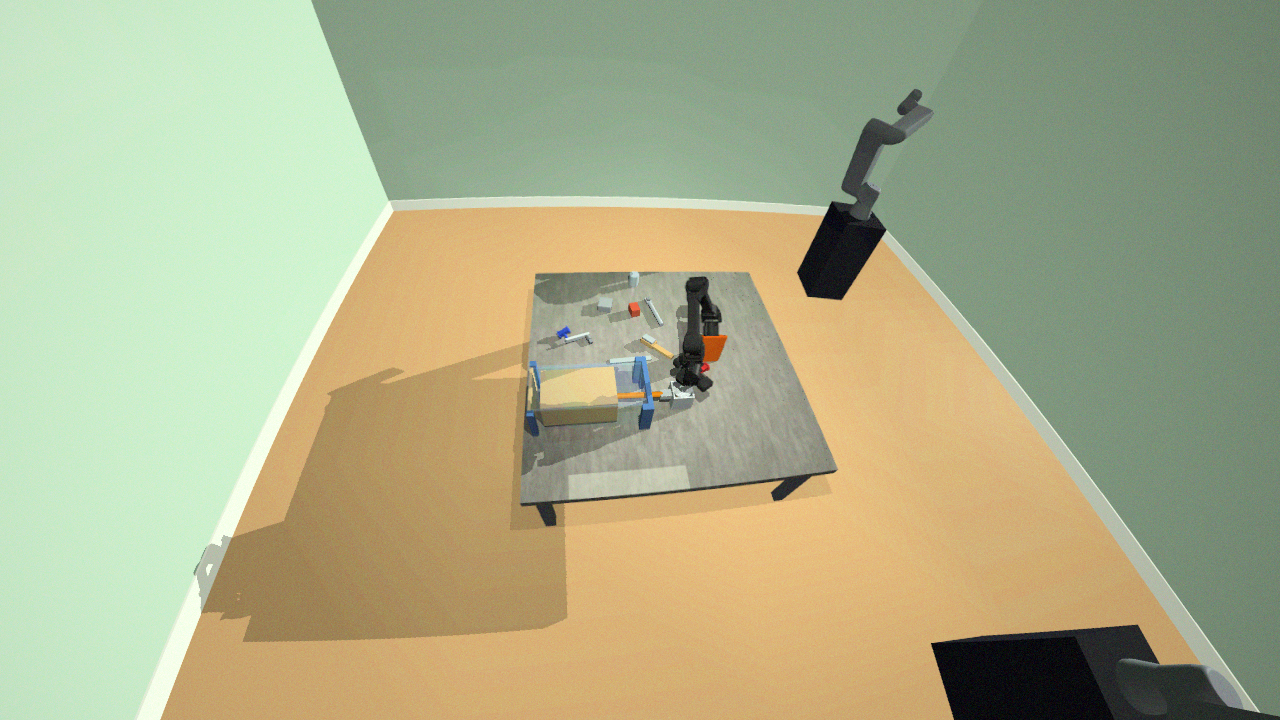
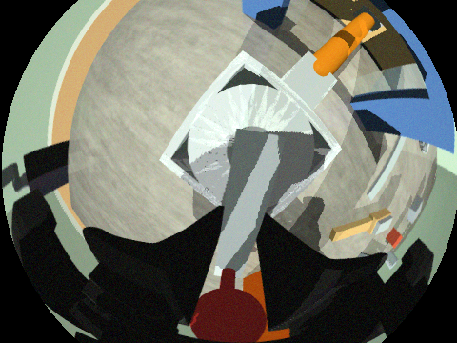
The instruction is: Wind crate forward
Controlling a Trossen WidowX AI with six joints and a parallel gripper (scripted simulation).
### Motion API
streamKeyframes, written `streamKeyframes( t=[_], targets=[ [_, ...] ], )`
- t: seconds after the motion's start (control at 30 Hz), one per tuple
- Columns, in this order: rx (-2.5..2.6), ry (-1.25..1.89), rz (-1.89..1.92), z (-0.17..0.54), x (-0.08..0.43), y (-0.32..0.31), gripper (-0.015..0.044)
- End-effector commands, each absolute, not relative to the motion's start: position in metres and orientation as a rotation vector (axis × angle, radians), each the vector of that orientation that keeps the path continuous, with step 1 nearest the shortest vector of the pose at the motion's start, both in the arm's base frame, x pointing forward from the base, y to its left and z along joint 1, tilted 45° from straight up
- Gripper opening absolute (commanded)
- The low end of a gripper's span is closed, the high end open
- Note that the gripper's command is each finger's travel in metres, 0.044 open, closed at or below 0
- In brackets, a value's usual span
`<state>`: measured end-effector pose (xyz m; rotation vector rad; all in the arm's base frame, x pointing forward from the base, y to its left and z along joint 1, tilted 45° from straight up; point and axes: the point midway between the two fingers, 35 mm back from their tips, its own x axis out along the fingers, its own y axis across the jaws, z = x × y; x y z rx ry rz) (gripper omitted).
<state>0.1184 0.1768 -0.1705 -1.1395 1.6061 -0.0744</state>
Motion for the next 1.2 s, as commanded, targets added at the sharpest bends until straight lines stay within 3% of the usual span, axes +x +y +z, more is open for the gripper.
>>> streamKeyframes(
  t=[0.0, 1.17],
  targets=[
    [-1.110, 1.605, -0.102, -0.1746, 0.1171, 0.1750, 0.0000],
    [-1.268, 1.639, 0.042, -0.1711, 0.1206, 0.1710, 0.0000]
  ],
)
